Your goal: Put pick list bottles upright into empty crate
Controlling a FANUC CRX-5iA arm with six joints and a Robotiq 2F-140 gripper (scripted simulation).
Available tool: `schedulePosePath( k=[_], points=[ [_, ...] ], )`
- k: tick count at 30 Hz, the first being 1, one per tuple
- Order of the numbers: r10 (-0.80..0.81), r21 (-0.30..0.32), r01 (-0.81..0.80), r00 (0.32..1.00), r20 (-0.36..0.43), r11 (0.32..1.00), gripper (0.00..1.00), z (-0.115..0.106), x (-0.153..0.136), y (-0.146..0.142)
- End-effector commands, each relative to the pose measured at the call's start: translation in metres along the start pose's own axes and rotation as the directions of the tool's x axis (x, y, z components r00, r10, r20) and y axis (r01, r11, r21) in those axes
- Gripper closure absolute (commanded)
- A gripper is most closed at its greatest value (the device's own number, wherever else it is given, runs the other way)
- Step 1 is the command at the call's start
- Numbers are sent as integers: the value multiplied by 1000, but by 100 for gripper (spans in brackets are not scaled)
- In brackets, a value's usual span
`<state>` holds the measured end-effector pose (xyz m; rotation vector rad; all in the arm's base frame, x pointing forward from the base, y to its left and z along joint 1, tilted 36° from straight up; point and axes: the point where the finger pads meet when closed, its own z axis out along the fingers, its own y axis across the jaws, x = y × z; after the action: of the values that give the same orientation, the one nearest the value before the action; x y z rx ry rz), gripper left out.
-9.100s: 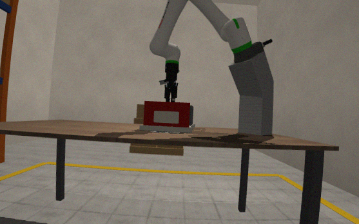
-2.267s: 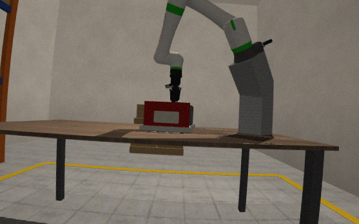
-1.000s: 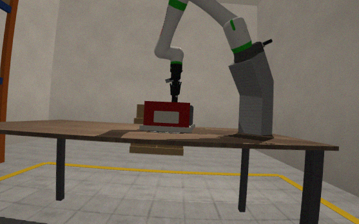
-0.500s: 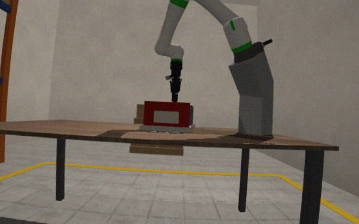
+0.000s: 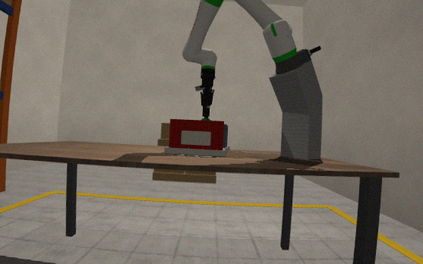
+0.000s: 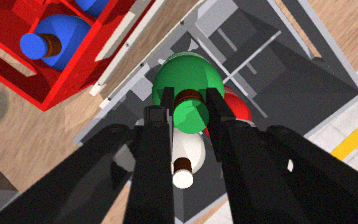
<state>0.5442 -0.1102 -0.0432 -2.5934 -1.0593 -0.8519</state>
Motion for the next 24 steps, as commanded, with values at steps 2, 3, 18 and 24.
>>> schedulePosePath(
  k=[2, 3, 18, 24],
  points=[
    [0, -2, 0, 1000, 0, 1000, 90, -7, 0, 1],
    [0, -2, 0, 1000, 0, 1000, 90, -9, 0, 1],
    [0, -2, 0, 1000, 0, 1000, 90, -30, 0, 1],
    [0, -2, 0, 1000, 0, 1000, 90, -37, 0, 1]
  ],
)
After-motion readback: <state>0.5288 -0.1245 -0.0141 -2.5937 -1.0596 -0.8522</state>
